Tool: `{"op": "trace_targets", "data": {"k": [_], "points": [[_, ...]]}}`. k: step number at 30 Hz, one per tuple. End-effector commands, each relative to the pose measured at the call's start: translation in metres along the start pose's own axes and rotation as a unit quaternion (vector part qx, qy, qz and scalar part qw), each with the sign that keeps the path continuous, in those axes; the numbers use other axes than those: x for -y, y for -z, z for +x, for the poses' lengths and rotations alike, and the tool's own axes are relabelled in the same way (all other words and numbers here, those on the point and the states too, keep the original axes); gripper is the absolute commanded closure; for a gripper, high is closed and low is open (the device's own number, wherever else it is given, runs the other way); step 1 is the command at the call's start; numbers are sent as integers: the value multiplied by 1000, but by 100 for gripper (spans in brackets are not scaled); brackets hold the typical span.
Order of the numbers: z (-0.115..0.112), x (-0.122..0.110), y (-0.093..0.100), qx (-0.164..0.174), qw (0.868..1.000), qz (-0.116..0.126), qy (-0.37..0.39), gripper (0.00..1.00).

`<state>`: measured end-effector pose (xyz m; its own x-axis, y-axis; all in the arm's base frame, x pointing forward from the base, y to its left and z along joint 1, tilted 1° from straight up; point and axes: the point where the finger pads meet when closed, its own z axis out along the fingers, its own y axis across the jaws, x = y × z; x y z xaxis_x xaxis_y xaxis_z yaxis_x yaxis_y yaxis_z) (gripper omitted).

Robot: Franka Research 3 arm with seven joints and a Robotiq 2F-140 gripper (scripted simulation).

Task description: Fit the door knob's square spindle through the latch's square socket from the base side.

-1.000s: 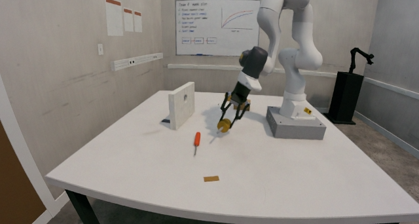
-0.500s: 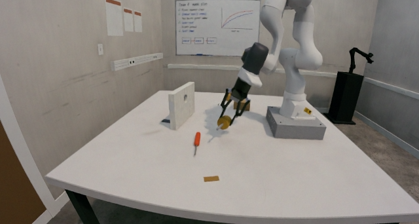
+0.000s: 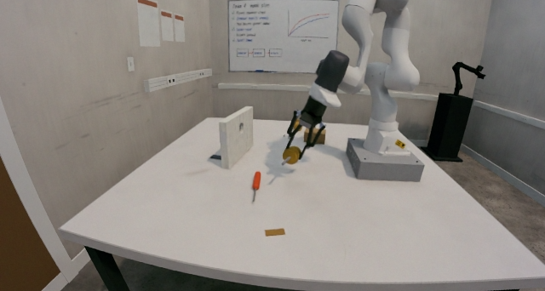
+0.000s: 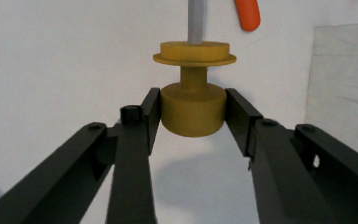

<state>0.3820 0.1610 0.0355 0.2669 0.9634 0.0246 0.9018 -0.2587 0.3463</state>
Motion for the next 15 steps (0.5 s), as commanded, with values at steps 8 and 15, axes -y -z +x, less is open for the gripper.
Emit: {"op": "trace_targets", "data": {"k": [8, 15], "points": [[-1, -2, 1, 5, 1000, 5, 25, 58], [-1, -3, 1, 5, 1000, 6, 23, 58]]}}
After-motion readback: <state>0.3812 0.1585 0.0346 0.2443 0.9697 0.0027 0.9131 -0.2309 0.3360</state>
